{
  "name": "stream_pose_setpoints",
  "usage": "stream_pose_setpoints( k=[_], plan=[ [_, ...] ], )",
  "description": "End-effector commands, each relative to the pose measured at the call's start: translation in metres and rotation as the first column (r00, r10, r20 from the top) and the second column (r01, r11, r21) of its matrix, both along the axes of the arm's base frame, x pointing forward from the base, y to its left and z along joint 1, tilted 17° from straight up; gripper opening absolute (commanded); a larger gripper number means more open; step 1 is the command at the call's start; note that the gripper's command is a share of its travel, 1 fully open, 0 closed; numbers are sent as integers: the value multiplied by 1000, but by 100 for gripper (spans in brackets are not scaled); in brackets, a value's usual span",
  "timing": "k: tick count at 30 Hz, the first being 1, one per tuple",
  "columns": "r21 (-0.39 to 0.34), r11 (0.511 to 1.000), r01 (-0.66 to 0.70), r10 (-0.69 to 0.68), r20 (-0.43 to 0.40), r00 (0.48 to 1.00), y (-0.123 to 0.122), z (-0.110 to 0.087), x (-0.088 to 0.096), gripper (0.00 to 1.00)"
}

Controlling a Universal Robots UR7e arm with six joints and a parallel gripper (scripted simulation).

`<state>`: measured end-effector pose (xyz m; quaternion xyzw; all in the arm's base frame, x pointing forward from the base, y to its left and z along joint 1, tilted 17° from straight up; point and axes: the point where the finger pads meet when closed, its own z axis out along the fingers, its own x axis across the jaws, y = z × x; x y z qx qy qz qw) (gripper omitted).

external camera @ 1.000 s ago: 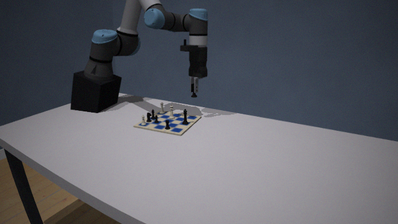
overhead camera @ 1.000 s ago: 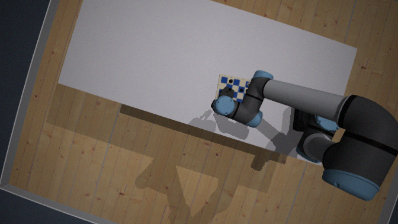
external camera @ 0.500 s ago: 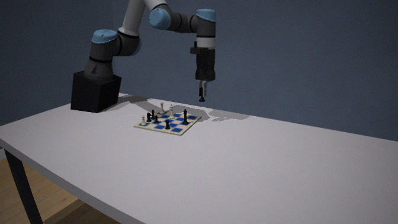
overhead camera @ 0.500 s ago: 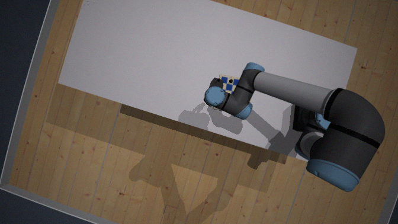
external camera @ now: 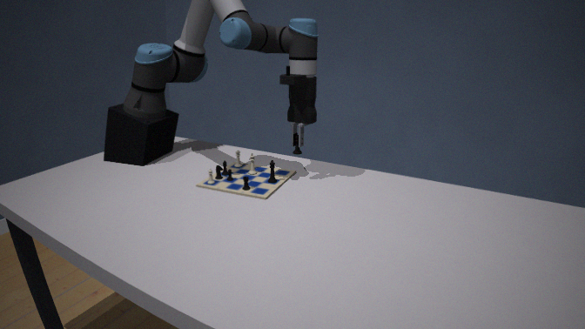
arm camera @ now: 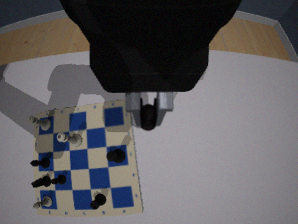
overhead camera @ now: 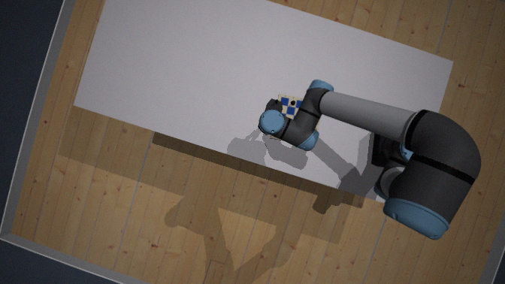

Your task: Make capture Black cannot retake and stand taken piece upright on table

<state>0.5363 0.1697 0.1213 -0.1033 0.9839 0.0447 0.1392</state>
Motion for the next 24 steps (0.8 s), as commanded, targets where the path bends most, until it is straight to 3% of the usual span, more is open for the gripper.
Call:
stream_pose_setpoints(
  k=[1, 14, 24],
  plan=[
    [0, 1000, 0, 0, 1, 1000, 1, -11, 4, 0],
    [0, 1000, 0, 0, 1, 1000, 8, -67, 20, 0],
    [0, 1000, 0, 0, 1, 1000, 10, -78, 23, 0]
  ],
)
